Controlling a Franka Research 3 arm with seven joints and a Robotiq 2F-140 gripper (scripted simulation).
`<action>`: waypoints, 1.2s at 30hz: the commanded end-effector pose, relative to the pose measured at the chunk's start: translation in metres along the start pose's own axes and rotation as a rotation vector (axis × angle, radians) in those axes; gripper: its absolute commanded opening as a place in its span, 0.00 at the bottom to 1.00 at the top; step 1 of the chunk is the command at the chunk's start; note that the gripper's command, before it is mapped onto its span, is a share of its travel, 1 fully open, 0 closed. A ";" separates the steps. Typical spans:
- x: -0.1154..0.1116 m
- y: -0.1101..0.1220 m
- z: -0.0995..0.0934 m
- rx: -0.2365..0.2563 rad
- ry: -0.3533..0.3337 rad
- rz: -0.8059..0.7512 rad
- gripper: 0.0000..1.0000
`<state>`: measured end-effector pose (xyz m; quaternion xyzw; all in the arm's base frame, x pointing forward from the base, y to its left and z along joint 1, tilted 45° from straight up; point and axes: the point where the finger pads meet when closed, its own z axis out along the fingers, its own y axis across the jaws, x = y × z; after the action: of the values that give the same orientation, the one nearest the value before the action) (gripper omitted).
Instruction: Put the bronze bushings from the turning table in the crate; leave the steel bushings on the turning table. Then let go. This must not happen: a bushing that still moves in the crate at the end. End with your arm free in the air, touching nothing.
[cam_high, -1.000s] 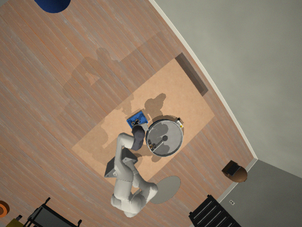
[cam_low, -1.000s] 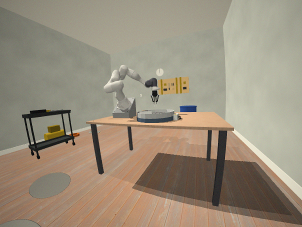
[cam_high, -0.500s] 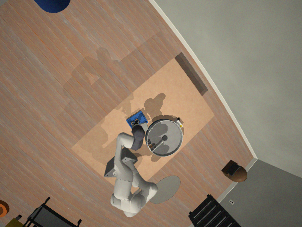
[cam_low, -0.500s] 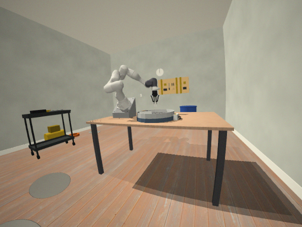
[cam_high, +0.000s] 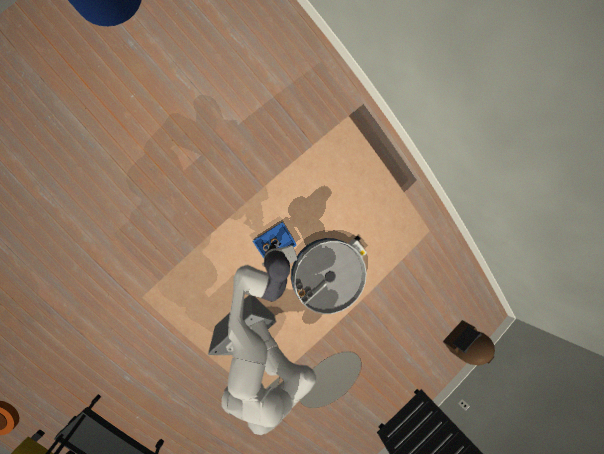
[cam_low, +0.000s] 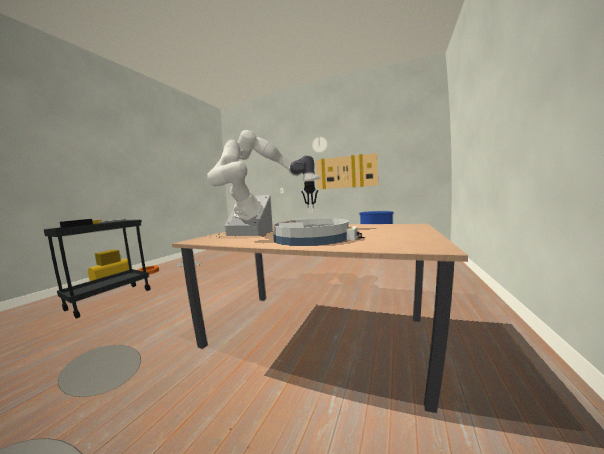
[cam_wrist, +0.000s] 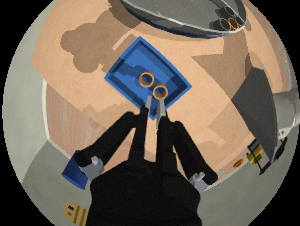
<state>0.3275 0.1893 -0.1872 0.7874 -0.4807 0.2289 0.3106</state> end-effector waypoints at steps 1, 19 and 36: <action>0.000 0.000 -0.001 0.001 0.002 0.002 0.10; 0.000 0.000 -0.001 0.001 0.002 0.002 0.10; 0.033 0.019 0.000 -0.002 -0.001 0.052 0.10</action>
<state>0.3233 0.1637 -0.1638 0.7730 -0.5007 0.2352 0.3105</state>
